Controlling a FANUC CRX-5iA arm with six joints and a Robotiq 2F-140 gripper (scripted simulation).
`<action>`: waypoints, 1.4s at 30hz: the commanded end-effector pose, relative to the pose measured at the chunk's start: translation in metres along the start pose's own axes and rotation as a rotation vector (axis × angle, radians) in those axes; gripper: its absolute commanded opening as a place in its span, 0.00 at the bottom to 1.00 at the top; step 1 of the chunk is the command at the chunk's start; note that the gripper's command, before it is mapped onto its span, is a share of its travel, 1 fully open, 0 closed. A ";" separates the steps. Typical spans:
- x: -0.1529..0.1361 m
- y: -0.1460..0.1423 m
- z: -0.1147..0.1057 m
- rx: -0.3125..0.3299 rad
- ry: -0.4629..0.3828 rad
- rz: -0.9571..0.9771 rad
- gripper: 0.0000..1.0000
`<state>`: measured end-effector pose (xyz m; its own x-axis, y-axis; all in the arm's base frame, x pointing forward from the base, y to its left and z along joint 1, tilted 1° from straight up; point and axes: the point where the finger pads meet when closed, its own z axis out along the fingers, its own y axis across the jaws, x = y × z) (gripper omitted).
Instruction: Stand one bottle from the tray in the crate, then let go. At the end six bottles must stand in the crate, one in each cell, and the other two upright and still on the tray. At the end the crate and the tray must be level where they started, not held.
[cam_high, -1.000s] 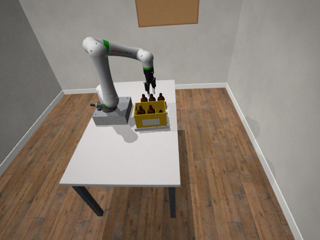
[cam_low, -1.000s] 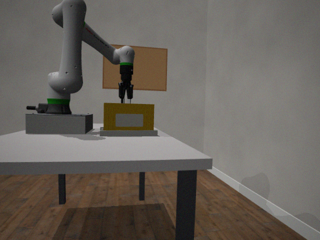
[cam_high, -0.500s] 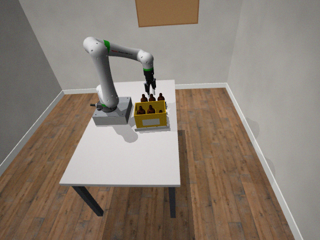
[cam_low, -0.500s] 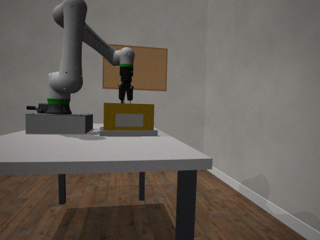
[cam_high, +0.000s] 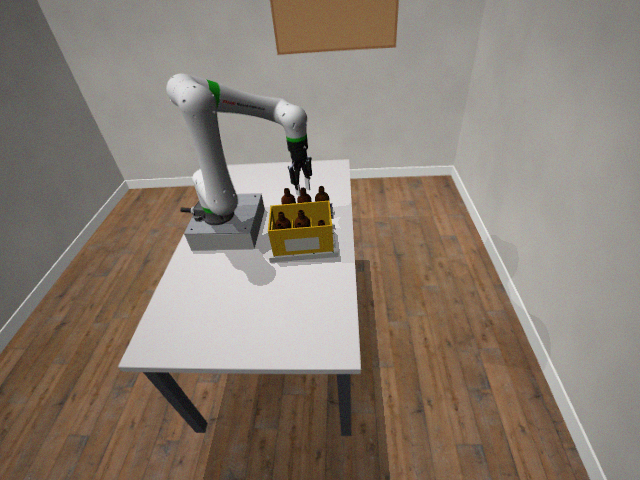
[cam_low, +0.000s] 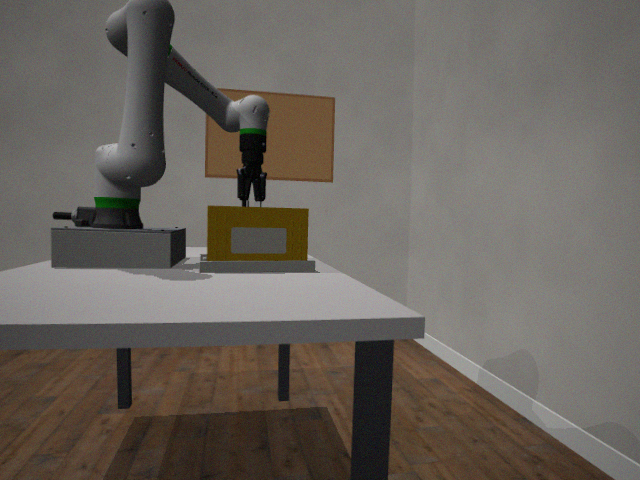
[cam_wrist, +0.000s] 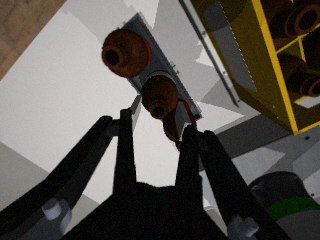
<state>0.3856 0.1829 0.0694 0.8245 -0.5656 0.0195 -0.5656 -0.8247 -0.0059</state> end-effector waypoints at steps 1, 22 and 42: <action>0.000 0.000 0.000 0.000 0.000 0.000 0.38; 0.000 0.000 0.000 0.000 0.000 0.000 0.38; 0.000 0.000 0.000 0.000 0.000 0.000 0.00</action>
<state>0.3859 0.1830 0.0697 0.8245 -0.5655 0.0200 -0.5655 -0.8248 -0.0064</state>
